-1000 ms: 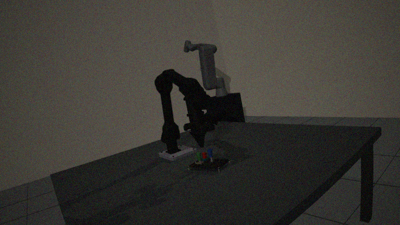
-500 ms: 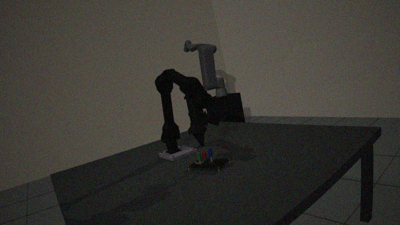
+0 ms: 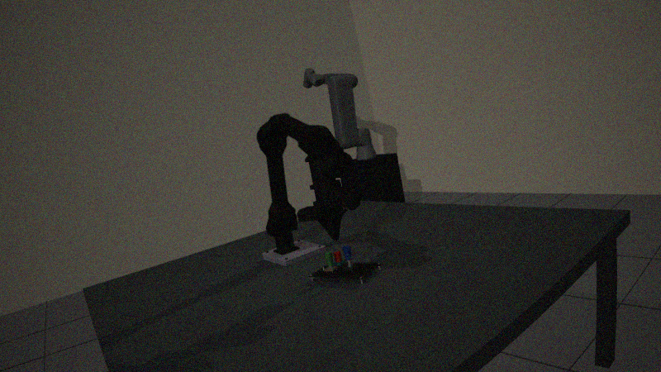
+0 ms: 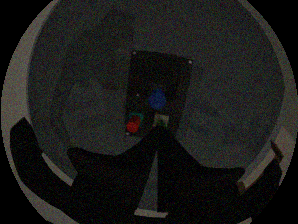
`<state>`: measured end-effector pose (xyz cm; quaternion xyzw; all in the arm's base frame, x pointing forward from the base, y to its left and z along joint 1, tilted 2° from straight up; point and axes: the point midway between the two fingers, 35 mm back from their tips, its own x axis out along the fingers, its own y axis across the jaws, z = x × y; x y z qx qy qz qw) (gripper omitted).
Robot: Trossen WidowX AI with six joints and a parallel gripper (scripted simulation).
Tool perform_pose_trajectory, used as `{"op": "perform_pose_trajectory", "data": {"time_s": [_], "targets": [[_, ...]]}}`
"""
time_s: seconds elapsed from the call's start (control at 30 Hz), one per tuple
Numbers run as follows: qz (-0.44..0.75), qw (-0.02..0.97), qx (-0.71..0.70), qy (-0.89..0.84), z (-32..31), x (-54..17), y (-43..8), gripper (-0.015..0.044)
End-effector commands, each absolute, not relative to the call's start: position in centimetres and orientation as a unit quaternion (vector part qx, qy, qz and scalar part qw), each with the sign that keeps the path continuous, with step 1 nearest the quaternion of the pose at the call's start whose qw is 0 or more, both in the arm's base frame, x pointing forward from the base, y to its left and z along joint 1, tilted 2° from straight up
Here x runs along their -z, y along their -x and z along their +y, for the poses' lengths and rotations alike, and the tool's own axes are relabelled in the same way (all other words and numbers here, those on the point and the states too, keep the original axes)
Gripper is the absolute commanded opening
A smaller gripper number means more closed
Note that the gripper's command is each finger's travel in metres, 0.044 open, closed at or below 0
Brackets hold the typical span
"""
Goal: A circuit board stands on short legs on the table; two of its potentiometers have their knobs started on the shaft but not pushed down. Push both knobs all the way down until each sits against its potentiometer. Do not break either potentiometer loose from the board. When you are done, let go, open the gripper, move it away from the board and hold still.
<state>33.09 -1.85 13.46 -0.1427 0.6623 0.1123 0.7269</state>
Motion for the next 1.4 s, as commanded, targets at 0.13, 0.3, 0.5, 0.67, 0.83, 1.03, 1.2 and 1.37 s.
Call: {"op": "perform_pose_trajectory", "data": {"time_s": [0.13, 0.3, 0.5, 0.67, 0.83, 1.03, 1.2, 1.37], "targets": [[0.670, 0.741, -0.015, 0.033, -1.7, -14.0, -33.4, 0.0000], [0.670, 0.741, 0.043, -0.032, -1.6, -14.1, -33.5, 0.0000], [0.663, 0.732, 0.112, -0.109, -1.5, -14.3, -33.7, 0.0000], [0.651, 0.719, 0.169, -0.173, -1.4, -14.5, -33.8, 0.0000], [0.635, 0.701, 0.224, -0.235, -1.4, -14.6, -33.9, 0.0000], [0.609, 0.672, 0.289, -0.307, -1.3, -14.8, -34.0, 0.0000], [0.583, 0.642, 0.341, -0.364, -1.2, -15.0, -34.1, 0.0000], [0.552, 0.607, 0.391, -0.418, -1.1, -15.1, -34.2, 0.0000]]}}
